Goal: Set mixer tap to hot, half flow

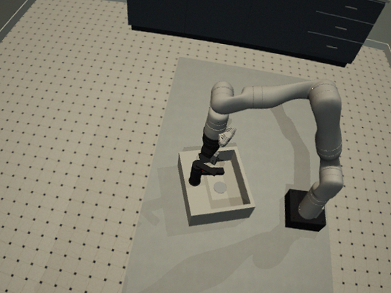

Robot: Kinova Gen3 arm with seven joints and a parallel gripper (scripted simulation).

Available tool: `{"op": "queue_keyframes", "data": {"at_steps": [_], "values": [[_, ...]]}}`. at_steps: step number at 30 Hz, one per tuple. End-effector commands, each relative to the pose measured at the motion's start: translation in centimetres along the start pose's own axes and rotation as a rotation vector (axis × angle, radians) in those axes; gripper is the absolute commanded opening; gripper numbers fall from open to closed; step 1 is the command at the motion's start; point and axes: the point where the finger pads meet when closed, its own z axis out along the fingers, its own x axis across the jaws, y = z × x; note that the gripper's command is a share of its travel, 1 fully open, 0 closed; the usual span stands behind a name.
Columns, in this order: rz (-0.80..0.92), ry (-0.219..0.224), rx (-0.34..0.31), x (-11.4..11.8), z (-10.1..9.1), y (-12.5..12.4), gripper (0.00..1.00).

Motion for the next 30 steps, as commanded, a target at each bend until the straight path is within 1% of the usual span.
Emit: {"op": "queue_keyframes", "data": {"at_steps": [1, 23, 30], "values": [[-0.008, 0.004, 0.000, 0.00, -0.32, -0.09, 0.00], [0.005, 0.004, 0.000, 0.03, -0.30, -0.13, 0.00], [0.048, 0.002, 0.002, 0.11, -0.23, -0.25, 0.00]]}}
